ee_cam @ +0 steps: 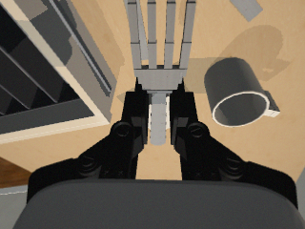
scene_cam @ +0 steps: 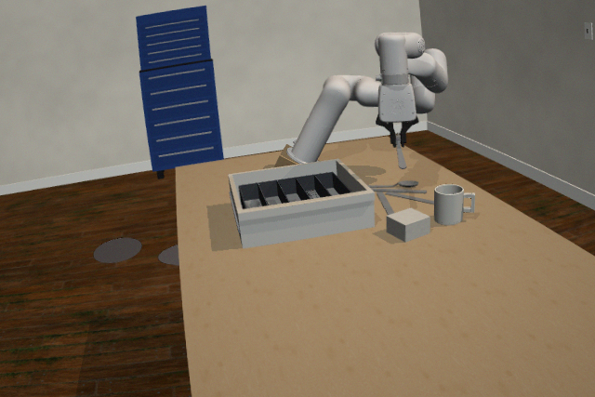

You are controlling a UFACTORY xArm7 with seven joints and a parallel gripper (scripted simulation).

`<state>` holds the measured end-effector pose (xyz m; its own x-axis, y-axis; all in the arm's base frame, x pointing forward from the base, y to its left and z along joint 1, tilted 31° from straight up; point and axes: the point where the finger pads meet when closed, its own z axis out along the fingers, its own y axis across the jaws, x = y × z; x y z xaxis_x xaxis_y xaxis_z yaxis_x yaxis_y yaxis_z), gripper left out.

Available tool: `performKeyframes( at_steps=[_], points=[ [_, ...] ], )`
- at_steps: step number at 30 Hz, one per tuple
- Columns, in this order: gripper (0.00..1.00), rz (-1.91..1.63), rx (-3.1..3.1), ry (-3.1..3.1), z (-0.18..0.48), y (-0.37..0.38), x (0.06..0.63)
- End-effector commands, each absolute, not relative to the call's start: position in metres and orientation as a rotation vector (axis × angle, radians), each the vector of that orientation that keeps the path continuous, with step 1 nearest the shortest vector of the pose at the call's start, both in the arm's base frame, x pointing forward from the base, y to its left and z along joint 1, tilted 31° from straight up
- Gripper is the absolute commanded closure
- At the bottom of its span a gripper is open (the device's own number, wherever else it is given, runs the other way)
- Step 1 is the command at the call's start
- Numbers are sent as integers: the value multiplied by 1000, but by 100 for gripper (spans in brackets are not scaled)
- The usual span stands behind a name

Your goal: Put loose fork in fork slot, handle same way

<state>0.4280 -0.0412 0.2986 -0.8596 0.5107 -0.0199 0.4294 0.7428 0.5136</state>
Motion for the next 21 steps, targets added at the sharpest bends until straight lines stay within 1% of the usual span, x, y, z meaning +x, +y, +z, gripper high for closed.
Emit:
performKeyframes(
  at_steps=[1,10,14,21],
  points=[
    [97,760,756,2778,300,-42,428],
    [97,759,757,2778,298,-46,427],
    [97,747,762,2776,263,-104,406],
    [97,761,755,2777,223,-151,360]
  ],
)
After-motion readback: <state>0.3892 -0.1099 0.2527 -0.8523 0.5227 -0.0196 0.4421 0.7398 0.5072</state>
